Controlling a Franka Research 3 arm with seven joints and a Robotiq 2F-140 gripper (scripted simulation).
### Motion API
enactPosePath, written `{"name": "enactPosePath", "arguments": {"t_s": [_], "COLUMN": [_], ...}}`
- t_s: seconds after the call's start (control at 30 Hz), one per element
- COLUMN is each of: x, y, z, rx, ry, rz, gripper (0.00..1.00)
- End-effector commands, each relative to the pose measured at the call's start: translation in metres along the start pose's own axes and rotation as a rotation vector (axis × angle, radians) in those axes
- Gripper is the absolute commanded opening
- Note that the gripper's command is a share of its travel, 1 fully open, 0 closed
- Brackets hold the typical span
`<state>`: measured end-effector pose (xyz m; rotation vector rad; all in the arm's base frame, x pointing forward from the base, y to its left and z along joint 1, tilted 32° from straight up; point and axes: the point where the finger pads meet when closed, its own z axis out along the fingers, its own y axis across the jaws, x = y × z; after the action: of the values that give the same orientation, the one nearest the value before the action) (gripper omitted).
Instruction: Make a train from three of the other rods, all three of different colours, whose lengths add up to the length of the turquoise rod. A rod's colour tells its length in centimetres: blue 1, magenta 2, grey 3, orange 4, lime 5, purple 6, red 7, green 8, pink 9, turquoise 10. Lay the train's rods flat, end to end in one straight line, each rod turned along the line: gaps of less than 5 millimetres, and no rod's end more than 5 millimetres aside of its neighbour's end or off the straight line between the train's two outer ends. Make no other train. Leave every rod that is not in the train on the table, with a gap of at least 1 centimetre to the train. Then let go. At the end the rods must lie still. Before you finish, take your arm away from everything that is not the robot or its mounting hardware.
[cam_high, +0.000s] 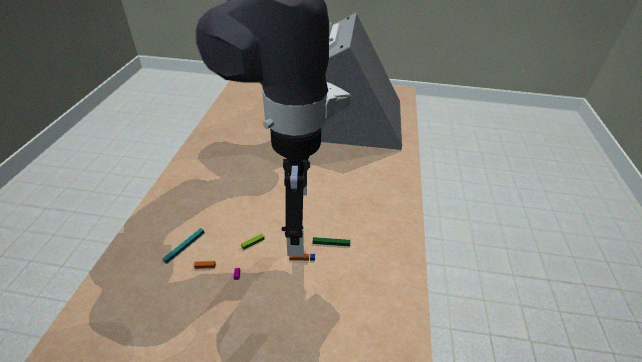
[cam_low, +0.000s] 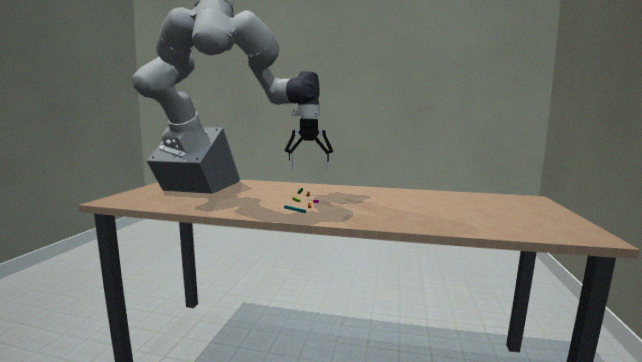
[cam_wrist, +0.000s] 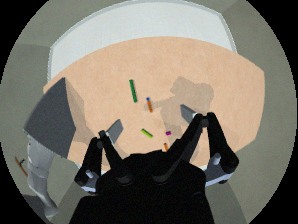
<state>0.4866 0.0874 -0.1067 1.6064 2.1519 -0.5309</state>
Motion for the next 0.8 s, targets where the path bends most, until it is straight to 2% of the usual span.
{"name": "enactPosePath", "arguments": {"t_s": [0.0,0.03,0.1,0.13,0.77], "x": [-0.006,-0.017,-0.017,-0.031,-0.071], "y": [-0.003,-0.006,-0.006,-0.01,-0.026], "z": [0.001,0.003,0.003,0.006,0.015], "rx": [0.003,0.002,0.002,0.001,0.001], "ry": [-0.001,0.0,0.0,0.0,0.0], "rz": [-0.043,-0.108,-0.108,-0.194,-0.449], "gripper": [1.0,1.0,1.0,1.0,1.0]}}
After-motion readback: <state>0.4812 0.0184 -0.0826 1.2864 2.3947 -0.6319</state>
